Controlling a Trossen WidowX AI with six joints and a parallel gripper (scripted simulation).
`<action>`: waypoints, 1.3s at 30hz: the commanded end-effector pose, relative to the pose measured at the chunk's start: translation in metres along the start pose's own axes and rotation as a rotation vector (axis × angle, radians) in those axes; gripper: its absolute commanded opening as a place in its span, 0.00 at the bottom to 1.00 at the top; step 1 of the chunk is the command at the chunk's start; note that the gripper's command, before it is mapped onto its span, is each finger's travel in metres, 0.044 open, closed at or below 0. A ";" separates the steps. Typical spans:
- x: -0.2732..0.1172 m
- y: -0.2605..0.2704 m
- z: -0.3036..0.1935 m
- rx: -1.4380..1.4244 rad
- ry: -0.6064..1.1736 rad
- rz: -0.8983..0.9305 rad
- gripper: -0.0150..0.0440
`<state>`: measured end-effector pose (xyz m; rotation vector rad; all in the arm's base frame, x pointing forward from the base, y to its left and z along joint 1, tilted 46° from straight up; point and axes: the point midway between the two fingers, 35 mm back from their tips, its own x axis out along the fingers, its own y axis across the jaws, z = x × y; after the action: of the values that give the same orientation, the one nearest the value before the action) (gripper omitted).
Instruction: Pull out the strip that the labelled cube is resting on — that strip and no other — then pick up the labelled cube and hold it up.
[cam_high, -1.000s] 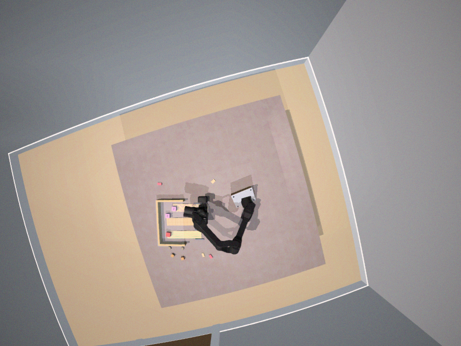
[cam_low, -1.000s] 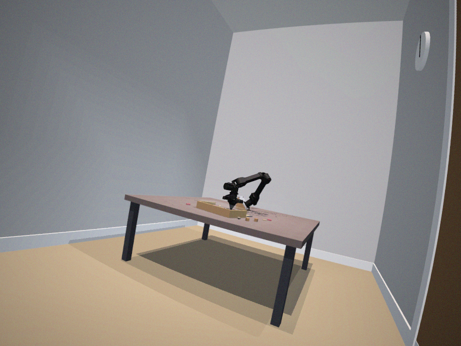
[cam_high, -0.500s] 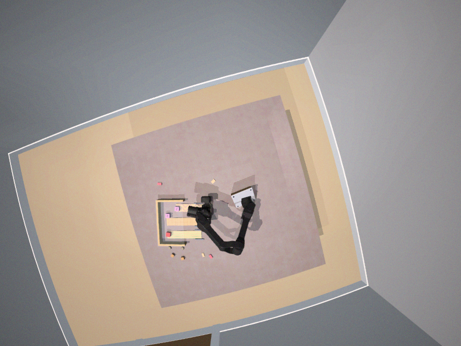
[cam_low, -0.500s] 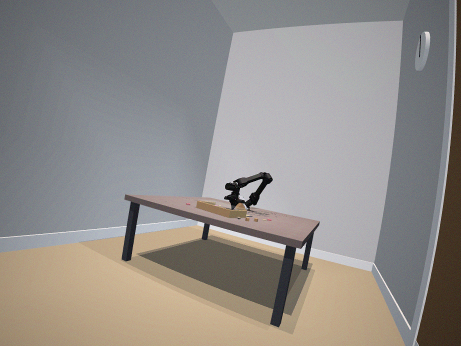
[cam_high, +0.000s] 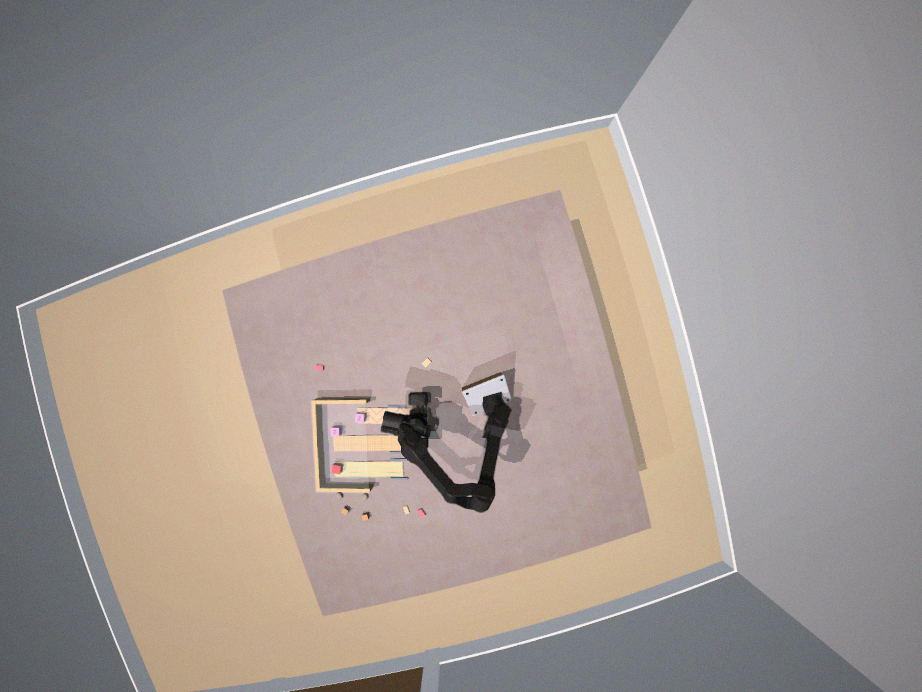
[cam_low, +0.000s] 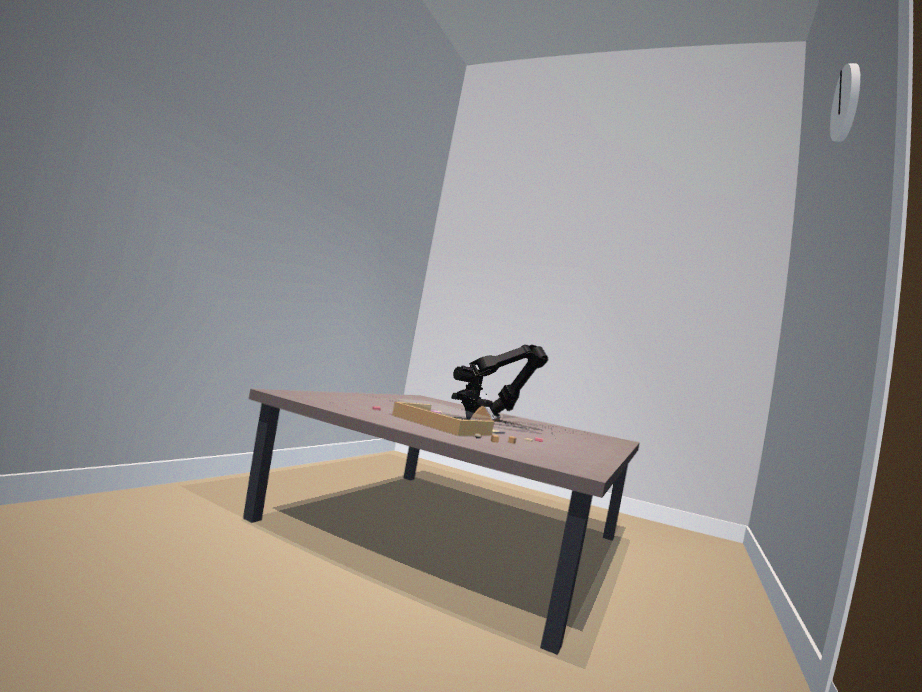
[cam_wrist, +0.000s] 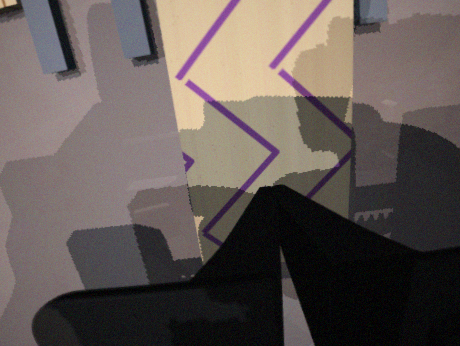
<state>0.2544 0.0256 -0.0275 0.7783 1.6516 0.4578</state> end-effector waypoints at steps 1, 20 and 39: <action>0.005 -0.002 -0.016 0.011 0.030 -0.006 0.25; 0.004 -0.003 -0.041 0.012 0.031 -0.006 0.25; 0.004 -0.003 -0.066 0.013 0.032 -0.006 0.25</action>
<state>0.2056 0.0294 -0.0159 0.7766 1.6489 0.4574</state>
